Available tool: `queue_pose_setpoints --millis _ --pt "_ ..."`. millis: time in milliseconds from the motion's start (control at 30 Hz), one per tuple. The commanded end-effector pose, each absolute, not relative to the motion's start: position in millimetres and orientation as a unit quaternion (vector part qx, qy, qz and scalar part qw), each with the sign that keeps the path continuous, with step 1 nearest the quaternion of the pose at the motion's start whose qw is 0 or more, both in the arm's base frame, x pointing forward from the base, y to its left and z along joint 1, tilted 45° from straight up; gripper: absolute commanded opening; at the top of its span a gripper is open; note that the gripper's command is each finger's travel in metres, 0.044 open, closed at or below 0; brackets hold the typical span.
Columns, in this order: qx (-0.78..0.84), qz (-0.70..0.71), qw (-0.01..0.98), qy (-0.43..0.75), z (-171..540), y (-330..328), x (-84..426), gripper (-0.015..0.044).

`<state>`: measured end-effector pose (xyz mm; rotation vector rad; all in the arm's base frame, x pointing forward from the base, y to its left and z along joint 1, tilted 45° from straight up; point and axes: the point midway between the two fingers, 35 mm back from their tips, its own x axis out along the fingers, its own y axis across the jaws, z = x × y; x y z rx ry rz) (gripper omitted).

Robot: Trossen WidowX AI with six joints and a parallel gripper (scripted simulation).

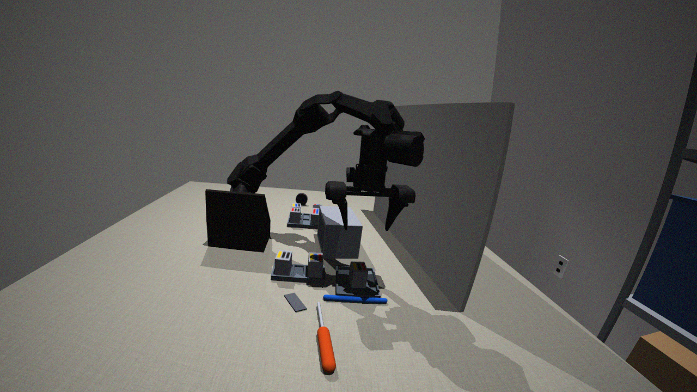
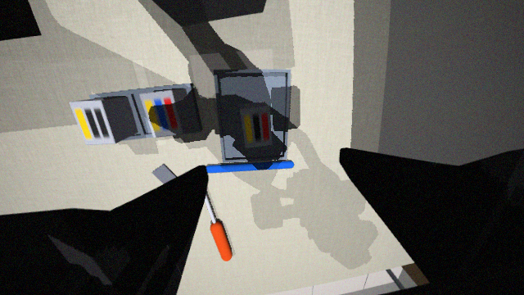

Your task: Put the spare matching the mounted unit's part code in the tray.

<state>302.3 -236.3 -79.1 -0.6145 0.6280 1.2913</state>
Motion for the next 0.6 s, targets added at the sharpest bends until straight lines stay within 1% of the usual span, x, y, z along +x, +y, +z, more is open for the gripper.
queue_pose_setpoints --millis 0,567 --pt "-0.269 0.594 0.704 0.281 -81.7 -229.9 301.0 0.044" --pt "-0.273 0.587 0.708 0.282 -79.7 -233.6 301.7 0.044"
